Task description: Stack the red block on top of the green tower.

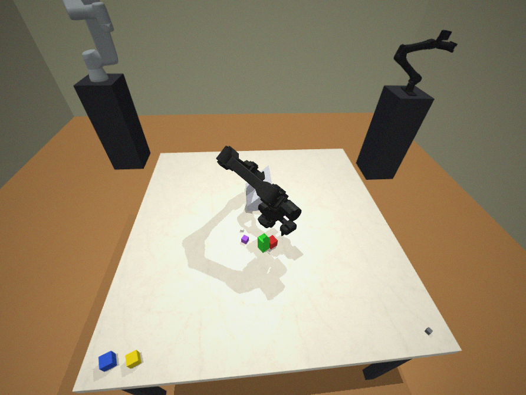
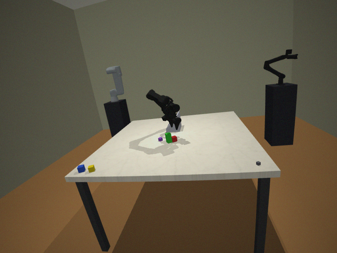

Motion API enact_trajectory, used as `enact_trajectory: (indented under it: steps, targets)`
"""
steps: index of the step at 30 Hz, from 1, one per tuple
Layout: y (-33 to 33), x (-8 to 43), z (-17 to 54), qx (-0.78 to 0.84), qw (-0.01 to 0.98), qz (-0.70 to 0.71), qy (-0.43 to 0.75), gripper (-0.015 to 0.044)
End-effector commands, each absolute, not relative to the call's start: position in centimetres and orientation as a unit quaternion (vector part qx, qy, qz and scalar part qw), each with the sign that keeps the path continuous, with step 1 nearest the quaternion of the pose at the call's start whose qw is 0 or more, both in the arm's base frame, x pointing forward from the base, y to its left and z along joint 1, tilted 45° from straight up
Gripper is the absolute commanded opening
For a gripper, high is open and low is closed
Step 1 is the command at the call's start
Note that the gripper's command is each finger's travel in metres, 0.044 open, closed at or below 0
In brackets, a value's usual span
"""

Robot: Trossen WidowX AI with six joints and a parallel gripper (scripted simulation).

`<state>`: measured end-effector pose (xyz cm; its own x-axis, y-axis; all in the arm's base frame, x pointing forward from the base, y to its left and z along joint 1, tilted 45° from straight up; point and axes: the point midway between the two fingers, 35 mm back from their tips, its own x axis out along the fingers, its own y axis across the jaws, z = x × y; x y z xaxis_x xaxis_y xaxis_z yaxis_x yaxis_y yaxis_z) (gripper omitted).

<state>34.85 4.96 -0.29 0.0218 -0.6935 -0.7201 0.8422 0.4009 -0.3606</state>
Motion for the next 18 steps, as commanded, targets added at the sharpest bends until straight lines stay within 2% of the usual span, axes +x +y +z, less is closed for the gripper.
enact_trajectory:
  steps: [1,8,18]
  targets:
    - [4.6,35.1,-0.5,0.086,0.71,-0.546,0.437,0.044]
    - [1.3,35.2,-3.8,0.085,0.71,-0.547,0.436,0.044]
    - [0.6,35.1,-4.4,0.085,0.71,-0.547,0.436,0.044]
